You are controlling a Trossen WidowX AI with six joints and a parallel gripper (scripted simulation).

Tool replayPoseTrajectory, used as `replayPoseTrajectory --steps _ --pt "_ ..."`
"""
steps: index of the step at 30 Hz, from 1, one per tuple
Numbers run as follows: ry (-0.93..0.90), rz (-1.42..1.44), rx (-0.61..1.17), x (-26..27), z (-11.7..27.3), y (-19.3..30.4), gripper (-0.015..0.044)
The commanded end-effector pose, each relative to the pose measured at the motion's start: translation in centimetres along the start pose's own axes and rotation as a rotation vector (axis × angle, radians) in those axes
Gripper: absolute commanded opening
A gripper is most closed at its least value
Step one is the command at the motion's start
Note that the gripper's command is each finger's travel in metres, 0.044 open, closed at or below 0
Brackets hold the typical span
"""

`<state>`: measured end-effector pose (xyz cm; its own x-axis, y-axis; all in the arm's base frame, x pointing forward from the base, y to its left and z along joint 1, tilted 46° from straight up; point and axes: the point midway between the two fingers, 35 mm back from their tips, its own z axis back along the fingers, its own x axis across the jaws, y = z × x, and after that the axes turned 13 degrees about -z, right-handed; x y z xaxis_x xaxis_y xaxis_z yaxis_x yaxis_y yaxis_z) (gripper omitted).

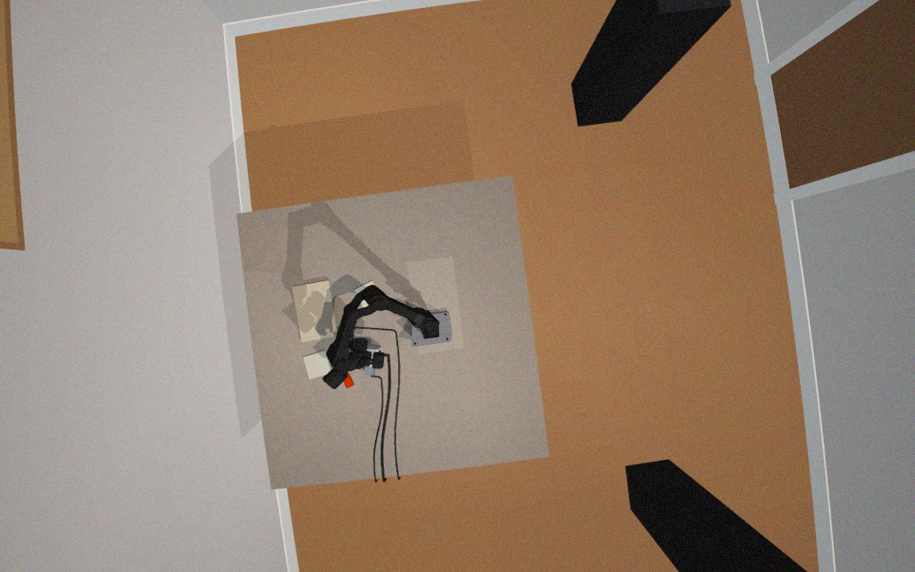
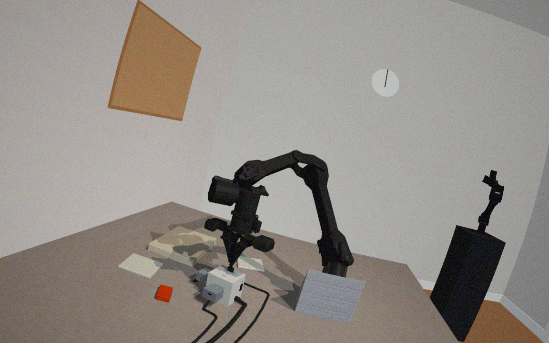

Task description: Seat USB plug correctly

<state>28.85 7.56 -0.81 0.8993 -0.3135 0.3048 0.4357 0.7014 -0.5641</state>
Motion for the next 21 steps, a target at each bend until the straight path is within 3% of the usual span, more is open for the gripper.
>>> replayPoseTrajectory --steps 1,15,19,21 --pt "-0.001 0.003 -0.007 0.07 -0.24 -0.13 0.0000" --pt "-0.001 0.003 -0.007 0.07 -0.24 -0.13 0.0000" --pt "0.000 0.000 0.000 0.00 0.00 0.01 0.0095" --pt "0.000 0.000 0.000 0.00 0.00 0.01 0.0095"
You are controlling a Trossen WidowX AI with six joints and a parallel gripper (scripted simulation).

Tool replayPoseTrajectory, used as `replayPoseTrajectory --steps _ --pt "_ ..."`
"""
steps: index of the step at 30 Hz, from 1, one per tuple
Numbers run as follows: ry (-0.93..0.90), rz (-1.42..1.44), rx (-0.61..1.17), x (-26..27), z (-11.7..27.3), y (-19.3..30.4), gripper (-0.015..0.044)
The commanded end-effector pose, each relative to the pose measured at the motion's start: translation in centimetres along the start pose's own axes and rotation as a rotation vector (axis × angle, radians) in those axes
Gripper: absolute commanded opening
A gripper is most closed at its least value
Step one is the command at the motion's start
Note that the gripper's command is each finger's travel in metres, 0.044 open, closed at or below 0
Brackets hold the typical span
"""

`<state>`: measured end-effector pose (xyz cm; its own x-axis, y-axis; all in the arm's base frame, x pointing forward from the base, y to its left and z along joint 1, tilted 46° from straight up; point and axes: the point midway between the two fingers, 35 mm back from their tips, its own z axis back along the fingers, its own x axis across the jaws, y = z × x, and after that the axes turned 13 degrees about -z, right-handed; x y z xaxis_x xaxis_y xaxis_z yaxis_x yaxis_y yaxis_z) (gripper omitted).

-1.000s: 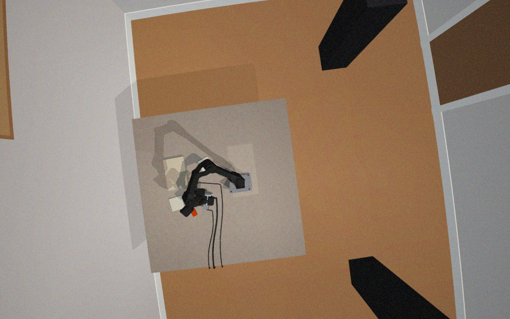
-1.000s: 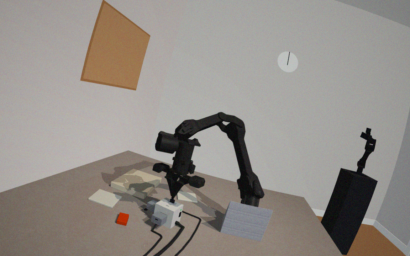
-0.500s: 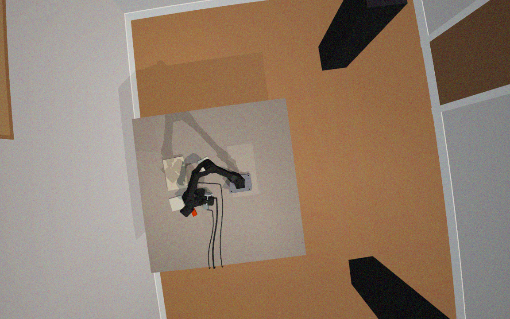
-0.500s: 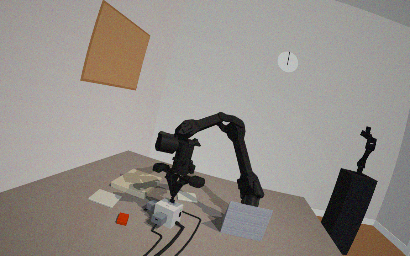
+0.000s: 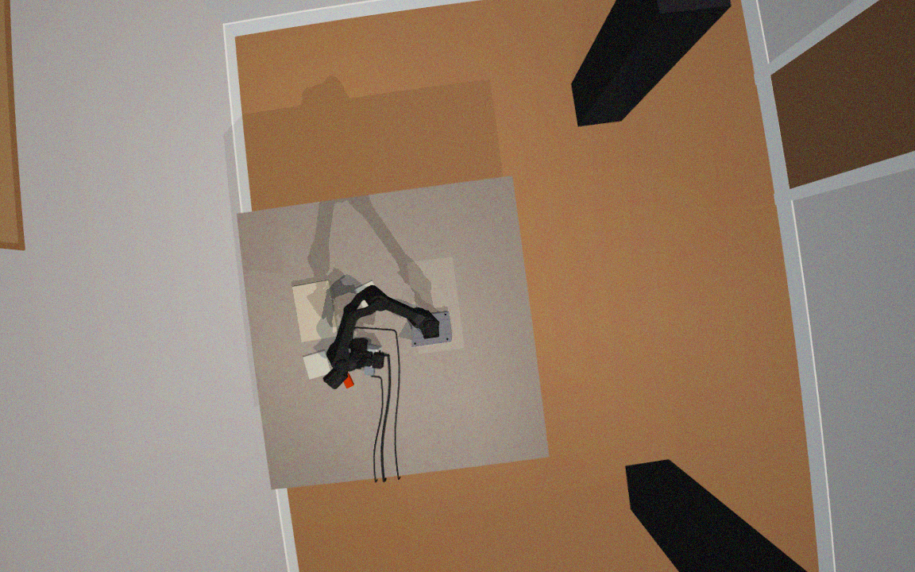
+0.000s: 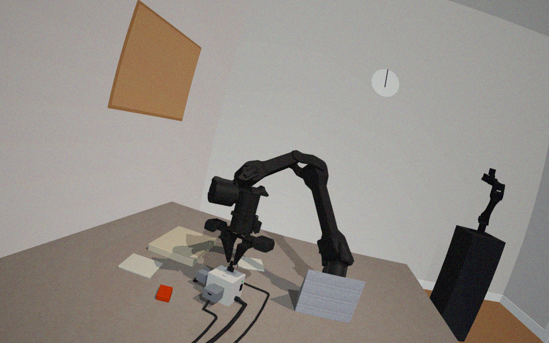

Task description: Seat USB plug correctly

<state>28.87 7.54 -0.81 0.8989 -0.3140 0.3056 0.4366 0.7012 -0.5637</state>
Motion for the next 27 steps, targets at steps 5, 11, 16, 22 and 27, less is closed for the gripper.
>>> replayPoseTrajectory --steps 5,11,16,22,27 --pt "0.000 0.001 0.000 0.0 0.0 0.0 0.0095" --pt "0.000 0.001 0.000 0.0 0.0 0.0 0.0095" --pt "0.000 0.001 0.000 0.0 0.0 0.0 0.0095" --pt "0.000 0.001 0.000 0.0 0.6 0.1 0.0095" --pt "0.000 0.001 0.000 0.0 1.1 0.1 0.0095"
